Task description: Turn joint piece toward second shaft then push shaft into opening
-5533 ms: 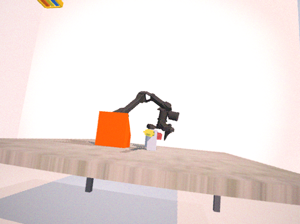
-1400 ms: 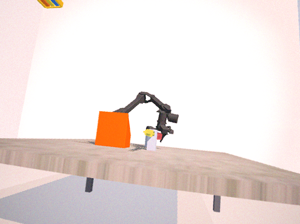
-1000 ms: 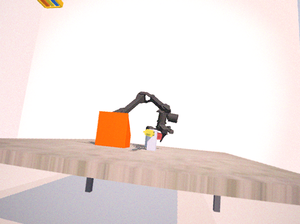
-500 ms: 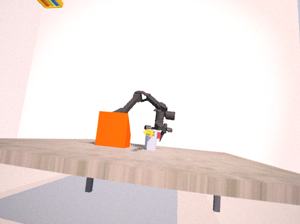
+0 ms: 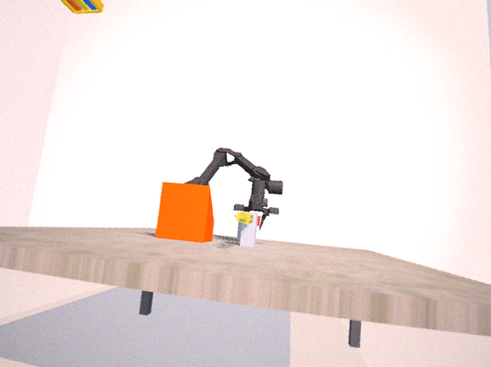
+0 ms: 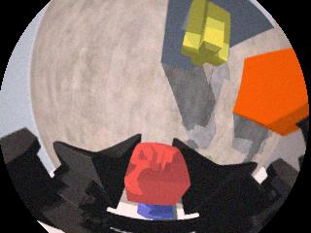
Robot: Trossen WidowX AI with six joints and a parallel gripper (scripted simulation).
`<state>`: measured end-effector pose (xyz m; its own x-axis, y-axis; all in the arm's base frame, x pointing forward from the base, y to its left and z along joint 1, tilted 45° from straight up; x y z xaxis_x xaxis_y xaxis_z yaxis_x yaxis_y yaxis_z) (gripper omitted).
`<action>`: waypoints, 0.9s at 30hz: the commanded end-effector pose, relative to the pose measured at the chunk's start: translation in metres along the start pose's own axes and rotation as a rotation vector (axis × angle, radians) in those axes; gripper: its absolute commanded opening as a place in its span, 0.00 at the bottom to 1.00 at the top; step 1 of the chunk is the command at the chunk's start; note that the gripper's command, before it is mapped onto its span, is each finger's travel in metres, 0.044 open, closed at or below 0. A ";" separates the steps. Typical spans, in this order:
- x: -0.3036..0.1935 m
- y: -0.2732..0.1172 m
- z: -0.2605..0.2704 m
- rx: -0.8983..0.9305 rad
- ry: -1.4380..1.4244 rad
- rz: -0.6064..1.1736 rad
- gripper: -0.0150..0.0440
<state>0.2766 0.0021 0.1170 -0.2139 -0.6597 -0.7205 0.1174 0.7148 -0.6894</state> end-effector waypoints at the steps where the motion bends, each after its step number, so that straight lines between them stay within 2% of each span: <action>1: -0.002 -0.001 -0.004 0.007 0.067 -0.032 0.25; 27: -0.003 -0.002 -0.006 0.011 0.113 -0.051 0.25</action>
<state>0.2719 0.0039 0.1214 -0.3182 -0.6660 -0.6747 0.1162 0.6789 -0.7250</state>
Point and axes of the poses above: the point midway between the two fingers, 35 mm back from their tips, its own y axis out along the fingers, its own z axis across the jaws, x = y × z, the point moved 9 cm from there along -y, back along the fingers, and after that the axes turned 12 degrees about y, right-handed, at the moved point
